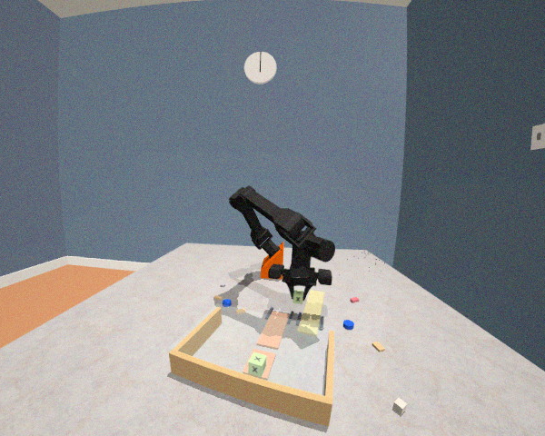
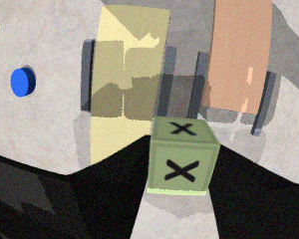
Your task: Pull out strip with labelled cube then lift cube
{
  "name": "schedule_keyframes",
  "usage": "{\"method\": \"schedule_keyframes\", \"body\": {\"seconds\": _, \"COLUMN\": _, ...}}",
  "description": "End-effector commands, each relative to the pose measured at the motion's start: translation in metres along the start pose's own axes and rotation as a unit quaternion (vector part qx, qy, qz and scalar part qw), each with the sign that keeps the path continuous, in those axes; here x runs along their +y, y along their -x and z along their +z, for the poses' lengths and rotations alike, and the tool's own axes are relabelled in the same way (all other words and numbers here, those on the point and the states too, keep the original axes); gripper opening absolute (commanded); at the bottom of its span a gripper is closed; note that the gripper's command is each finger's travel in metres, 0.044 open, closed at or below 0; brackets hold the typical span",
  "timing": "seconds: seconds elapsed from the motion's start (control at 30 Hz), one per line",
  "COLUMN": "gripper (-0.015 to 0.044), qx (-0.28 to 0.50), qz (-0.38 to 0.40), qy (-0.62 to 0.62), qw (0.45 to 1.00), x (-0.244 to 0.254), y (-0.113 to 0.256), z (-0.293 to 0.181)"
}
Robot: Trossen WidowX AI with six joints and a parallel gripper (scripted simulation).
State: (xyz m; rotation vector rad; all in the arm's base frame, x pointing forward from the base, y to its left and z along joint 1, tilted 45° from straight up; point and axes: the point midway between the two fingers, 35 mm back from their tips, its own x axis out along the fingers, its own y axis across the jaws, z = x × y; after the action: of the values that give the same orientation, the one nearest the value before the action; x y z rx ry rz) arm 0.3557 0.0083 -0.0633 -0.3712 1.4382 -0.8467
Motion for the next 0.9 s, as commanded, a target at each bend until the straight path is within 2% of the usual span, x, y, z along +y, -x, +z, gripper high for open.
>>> {"method": "schedule_keyframes", "body": {"seconds": 0.0, "gripper": 0.0, "qx": 0.0, "qz": 0.004, "qy": -0.003, "qw": 1.0, "x": -0.006, "y": 0.003, "z": -0.013}}
{"method": "schedule_keyframes", "body": {"seconds": 0.5, "gripper": 0.0, "qx": 0.0, "qz": 0.003, "qy": -0.002, "qw": 1.0, "x": -0.023, "y": 0.002, "z": -0.052}}
{"method": "schedule_keyframes", "body": {"seconds": 0.7, "gripper": 0.0, "qx": 0.001, "qz": 0.004, "qy": -0.002, "qw": 1.0, "x": -0.023, "y": 0.035, "z": -0.052}}
{"method": "schedule_keyframes", "body": {"seconds": 0.87, "gripper": 0.0, "qx": 0.001, "qz": 0.004, "qy": -0.002, "qw": 1.0, "x": -0.023, "y": 0.037, "z": -0.052}}
